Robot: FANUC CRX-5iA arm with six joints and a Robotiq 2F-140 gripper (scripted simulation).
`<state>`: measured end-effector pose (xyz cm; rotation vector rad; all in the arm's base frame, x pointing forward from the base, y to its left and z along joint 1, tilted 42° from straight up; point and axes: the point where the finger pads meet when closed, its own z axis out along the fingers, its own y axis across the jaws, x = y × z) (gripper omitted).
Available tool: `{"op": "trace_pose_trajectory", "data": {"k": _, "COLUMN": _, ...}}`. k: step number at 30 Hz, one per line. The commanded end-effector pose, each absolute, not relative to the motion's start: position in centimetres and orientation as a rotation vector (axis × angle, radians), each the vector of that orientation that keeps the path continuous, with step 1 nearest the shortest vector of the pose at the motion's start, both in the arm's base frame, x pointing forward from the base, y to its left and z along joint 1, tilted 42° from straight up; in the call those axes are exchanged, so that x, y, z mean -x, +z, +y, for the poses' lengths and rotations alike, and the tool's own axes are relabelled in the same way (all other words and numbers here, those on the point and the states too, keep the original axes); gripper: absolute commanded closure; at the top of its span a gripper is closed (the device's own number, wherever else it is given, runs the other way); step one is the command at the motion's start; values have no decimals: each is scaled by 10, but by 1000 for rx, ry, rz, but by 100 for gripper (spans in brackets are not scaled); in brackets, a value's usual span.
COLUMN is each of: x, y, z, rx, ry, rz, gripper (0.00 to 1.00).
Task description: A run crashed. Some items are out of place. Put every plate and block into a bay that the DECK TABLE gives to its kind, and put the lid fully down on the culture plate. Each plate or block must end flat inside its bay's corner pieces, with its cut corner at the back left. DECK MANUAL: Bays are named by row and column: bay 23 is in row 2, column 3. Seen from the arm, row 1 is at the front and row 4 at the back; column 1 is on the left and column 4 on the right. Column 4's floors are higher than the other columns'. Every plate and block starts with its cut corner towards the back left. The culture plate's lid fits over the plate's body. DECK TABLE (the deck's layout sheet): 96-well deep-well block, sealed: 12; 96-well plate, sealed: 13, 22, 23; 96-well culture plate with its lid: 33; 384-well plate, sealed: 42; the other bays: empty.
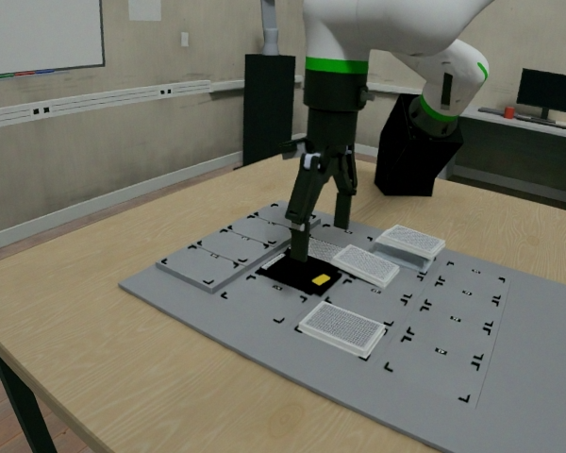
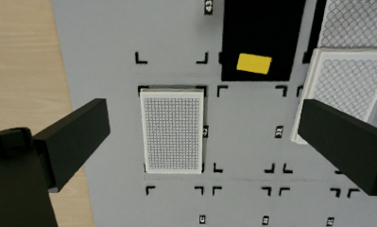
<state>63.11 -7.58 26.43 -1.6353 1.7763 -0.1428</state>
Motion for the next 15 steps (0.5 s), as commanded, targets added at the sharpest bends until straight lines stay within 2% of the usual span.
{"op": "trace_pose_trajectory", "data": {"k": 1, "x": -636, "y": 272, "z": -69, "rx": 1635, "ry": -145, "rz": 1776, "gripper": 0}}
{"op": "trace_pose_trajectory", "data": {"k": 15, "x": -647, "y": 290, "z": -51, "rx": 1635, "ry": -145, "rz": 1776, "gripper": 0}}
